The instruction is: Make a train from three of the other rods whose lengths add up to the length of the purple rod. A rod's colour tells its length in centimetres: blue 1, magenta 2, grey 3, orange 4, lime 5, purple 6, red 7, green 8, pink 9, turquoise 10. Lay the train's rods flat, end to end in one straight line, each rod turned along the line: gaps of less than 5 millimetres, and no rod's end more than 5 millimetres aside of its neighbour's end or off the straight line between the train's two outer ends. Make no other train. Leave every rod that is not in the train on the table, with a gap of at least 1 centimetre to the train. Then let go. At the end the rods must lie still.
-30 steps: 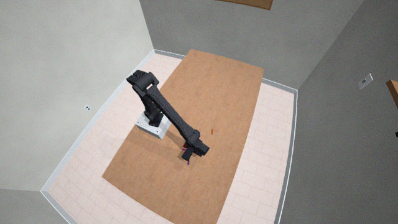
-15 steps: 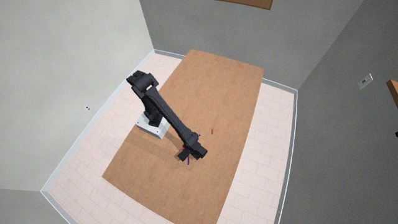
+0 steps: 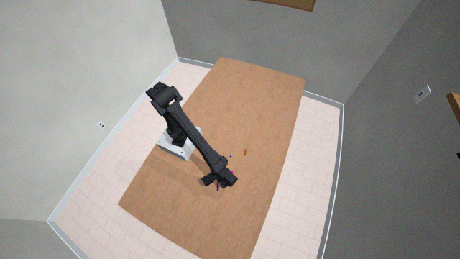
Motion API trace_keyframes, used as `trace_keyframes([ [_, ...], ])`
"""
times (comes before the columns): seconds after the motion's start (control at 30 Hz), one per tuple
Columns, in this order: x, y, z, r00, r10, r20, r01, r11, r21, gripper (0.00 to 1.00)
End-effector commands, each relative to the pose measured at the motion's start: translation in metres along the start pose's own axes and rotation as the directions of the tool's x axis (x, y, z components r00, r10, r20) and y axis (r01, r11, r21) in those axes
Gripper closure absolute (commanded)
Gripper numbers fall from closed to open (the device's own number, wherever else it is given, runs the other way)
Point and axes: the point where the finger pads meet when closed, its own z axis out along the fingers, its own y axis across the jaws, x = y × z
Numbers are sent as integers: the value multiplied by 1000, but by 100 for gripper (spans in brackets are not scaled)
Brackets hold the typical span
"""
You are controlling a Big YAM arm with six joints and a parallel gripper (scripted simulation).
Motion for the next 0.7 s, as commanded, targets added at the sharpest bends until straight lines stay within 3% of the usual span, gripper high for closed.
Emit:
trace_keyframes([
  [0.0,-3,27,-14,992,129,-9,-129,991,-36,0],
  [0.23,-9,30,-15,977,215,-12,-215,976,-36,0],
  [0.67,-5,30,-16,978,207,-14,-207,977,-40,0],
])
